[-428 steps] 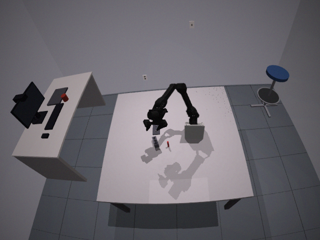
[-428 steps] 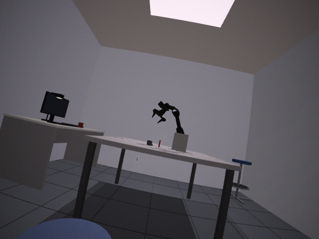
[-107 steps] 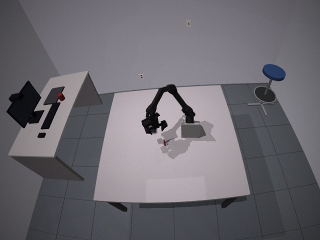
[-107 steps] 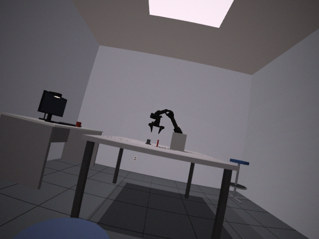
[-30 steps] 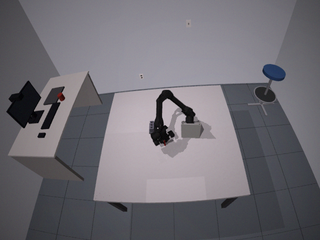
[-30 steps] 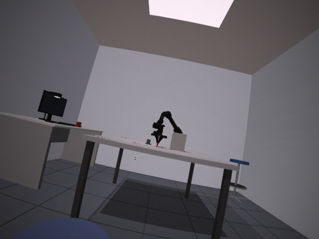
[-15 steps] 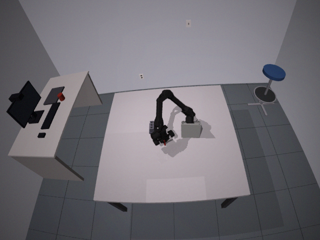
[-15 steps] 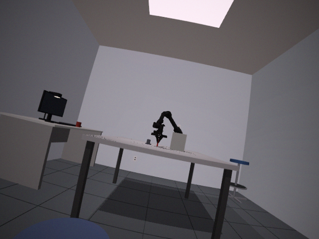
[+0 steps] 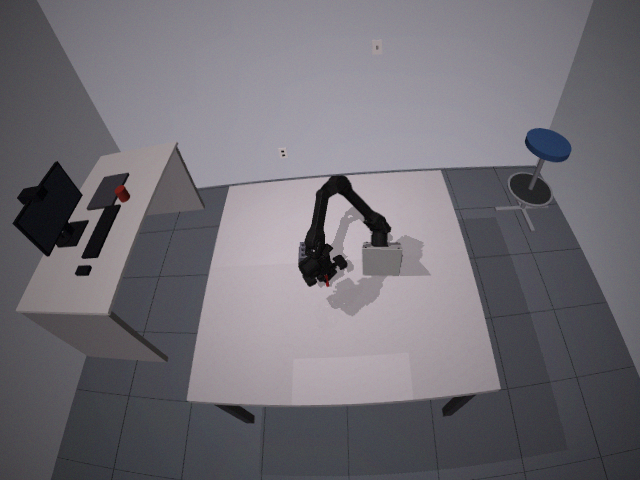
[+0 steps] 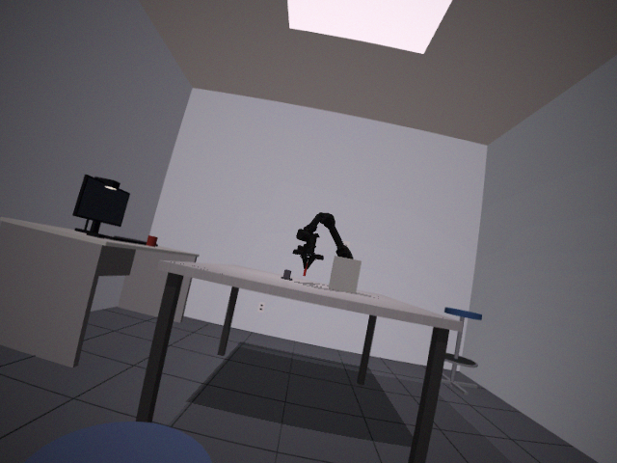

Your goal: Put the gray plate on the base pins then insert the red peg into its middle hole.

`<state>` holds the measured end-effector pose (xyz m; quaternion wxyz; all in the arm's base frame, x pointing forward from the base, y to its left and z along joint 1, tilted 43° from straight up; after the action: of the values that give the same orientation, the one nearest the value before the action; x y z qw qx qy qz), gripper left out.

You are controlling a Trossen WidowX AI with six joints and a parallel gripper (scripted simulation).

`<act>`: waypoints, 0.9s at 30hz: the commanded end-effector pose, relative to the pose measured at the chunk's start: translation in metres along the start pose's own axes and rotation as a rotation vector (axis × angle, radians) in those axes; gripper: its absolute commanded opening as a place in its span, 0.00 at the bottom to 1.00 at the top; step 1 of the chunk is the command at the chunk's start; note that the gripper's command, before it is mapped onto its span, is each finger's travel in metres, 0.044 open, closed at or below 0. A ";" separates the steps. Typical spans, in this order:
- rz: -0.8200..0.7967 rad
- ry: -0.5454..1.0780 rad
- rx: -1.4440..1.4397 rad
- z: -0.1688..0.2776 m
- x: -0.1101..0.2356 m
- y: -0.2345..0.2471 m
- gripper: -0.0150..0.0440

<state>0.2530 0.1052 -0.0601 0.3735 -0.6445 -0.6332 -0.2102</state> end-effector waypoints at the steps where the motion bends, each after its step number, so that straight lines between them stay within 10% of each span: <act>1: 0.001 0.004 -0.003 0.000 0.015 0.001 0.25; 27: -0.002 0.022 -0.013 -0.036 0.026 0.023 0.25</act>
<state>0.2788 0.1034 -0.0279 0.3760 -0.6442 -0.6283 -0.2211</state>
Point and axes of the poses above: the point midway between the two fingers, 35 mm back from their tips, its own x axis back along the fingers, its own y axis across the jaws, z = x × y, the point moved 8 cm from there along x, back along the fingers, and after that the axes turned 15 degrees about -x, right-handed, at the moved point
